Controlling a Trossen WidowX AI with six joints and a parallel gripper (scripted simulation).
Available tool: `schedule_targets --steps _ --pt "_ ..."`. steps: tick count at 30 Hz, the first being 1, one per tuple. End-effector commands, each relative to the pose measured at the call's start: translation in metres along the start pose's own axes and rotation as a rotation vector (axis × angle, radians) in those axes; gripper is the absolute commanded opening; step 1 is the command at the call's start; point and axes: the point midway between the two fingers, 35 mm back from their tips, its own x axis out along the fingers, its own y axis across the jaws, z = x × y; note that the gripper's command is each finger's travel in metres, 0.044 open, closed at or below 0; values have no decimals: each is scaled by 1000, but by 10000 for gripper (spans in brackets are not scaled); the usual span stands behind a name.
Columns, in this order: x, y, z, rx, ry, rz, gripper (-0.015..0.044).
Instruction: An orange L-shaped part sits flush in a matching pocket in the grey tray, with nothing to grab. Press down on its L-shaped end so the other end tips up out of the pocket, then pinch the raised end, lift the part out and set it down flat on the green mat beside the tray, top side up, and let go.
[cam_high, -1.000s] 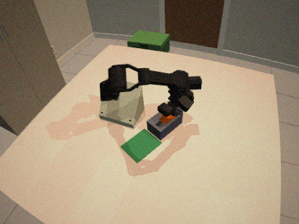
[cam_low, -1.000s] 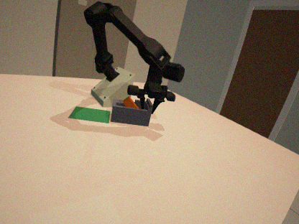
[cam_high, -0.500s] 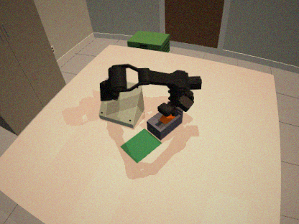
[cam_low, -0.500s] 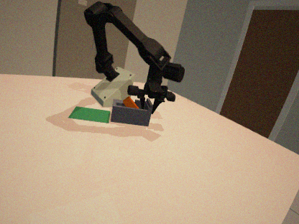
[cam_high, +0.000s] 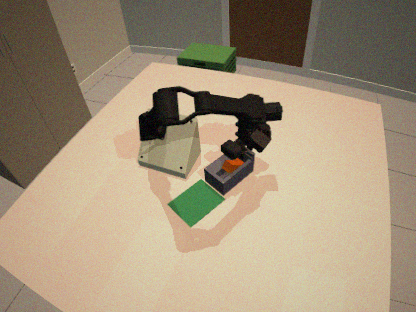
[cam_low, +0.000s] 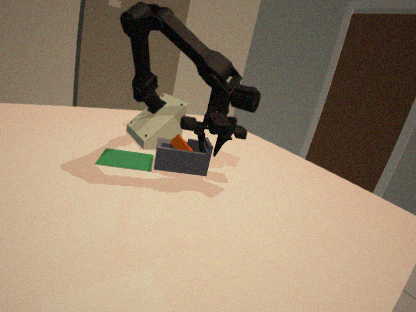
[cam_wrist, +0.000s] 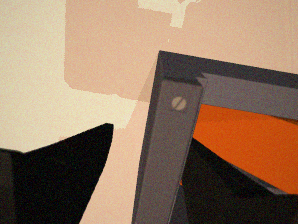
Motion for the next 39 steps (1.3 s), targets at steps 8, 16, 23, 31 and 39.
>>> schedule_targets --steps 8,16,23,31,39 --pt "-85 -5 0 0 8 2 180" --pt "-97 -8 0 1 8 1 180" --pt "-93 -7 0 -4 4 0 180" --pt "-93 -7 0 -4 4 0 180" --pt "-93 -7 0 -4 4 0 180"
